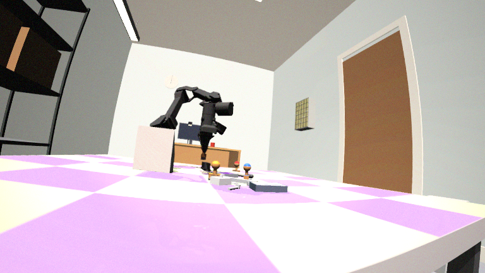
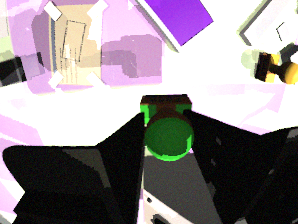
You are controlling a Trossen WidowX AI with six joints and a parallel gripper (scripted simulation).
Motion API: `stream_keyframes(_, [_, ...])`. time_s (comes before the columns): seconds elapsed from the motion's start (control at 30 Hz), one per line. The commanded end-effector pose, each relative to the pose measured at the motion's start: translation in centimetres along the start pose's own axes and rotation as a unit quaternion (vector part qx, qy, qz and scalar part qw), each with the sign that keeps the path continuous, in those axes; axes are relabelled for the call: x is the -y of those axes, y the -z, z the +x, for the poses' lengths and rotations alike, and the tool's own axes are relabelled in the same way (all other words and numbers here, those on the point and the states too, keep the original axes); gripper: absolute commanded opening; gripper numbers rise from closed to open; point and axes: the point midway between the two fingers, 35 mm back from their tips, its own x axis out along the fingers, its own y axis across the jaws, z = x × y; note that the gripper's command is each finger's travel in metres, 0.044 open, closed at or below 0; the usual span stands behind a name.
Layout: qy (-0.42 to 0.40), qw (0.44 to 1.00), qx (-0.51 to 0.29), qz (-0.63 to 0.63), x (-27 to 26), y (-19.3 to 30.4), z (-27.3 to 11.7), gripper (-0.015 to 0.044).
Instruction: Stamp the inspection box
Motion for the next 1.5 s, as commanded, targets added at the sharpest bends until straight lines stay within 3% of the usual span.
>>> stream_keyframes(0.0, [0.003, 1.0, 0.001, -0.001, 0.4, -1.6, -0.3, 0.0])
stream_keyframes(0.63, [0.003, 1.0, 0.003, -0.003, 2.3, -9.6, -0.2, 0.0])
stream_keyframes(1.47, [-0.012, 1.0, 0.003, -0.004, 2.4, -9.7, 1.1, 0.0])
